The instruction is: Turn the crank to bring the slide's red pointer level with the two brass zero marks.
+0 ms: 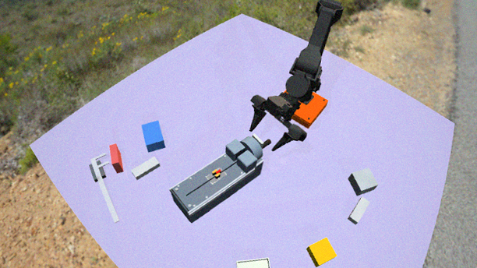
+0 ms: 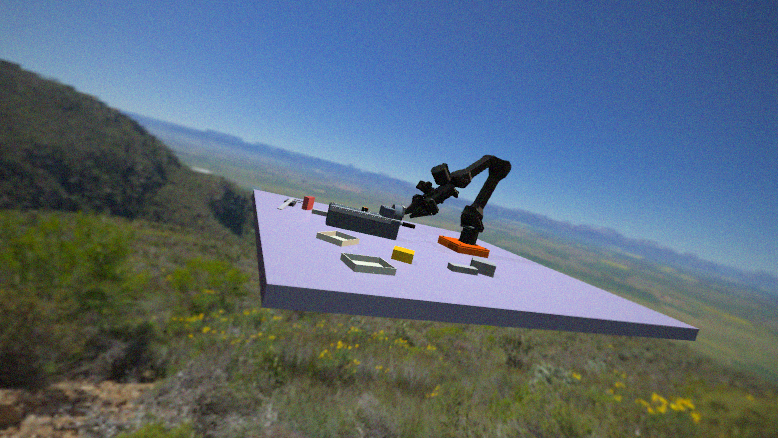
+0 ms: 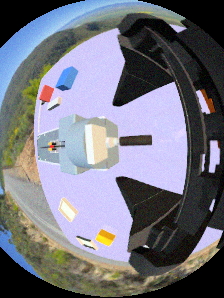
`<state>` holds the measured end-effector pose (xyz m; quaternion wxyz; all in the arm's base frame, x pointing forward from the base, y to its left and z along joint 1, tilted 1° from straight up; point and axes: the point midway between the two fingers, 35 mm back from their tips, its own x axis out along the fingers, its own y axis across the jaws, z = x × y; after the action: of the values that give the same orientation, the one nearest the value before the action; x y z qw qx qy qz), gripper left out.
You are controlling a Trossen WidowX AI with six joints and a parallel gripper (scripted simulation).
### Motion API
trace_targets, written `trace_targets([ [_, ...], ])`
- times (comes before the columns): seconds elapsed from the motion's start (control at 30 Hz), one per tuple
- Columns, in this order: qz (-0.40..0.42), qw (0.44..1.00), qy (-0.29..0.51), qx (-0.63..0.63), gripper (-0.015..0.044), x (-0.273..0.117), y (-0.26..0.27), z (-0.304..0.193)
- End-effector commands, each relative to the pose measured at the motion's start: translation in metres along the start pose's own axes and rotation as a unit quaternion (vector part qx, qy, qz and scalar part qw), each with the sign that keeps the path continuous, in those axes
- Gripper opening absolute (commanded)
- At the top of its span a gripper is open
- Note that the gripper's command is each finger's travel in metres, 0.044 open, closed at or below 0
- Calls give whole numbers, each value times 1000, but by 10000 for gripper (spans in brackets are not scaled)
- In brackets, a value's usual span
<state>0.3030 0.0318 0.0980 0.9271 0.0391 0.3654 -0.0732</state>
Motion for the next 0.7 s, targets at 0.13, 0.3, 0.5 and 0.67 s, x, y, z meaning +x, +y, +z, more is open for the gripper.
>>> trace_targets([
  [0.13, -2, 1000, 1, 1, 440, 9, 0, -9],
  [0.3, -2, 1000, 1, 1, 440, 16, 0, -14],
  [0.5, -2, 1000, 1, 1, 440, 23, 0, -21],
  [0.67, -2, 1000, 1, 1, 440, 28, 0, -27],
])
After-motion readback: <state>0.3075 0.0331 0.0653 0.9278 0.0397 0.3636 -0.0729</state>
